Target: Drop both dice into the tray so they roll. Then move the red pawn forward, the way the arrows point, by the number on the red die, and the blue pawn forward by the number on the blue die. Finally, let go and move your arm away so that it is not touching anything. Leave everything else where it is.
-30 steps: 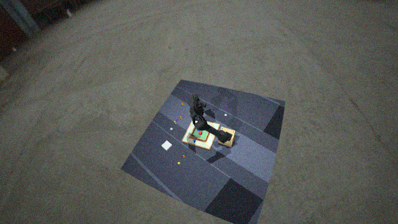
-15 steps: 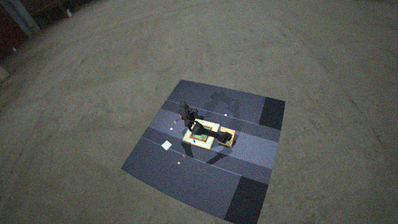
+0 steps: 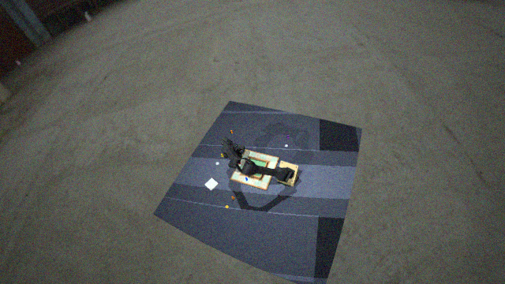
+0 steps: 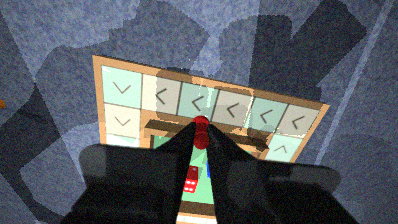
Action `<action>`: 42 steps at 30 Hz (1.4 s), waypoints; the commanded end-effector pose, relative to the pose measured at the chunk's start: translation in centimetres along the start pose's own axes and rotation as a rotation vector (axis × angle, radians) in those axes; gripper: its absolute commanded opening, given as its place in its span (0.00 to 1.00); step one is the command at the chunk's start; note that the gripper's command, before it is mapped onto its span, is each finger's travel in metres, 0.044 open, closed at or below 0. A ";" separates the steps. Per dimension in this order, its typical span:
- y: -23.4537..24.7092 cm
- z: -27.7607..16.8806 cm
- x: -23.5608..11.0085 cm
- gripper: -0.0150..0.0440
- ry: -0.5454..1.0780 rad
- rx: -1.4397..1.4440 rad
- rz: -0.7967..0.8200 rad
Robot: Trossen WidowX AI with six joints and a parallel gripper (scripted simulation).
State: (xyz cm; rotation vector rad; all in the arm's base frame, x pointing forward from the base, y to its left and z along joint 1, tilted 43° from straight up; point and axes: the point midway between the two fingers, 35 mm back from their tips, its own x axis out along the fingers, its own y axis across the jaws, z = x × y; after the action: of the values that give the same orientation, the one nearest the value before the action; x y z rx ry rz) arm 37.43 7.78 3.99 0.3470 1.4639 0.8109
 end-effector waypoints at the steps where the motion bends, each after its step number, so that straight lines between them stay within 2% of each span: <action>1: 0.3 0.2 1.2 0.25 -0.001 0.000 0.006; 6: 0.4 0.2 3.3 0.25 -0.002 0.000 0.008; 27: 0.4 0.2 5.1 0.25 -0.002 0.000 0.008; 42: 0.4 0.5 4.4 0.92 -0.010 -0.011 0.000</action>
State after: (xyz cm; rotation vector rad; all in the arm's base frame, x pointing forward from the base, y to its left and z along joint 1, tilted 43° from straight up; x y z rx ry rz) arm 37.45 11.10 1.02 0.3435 1.4498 0.8152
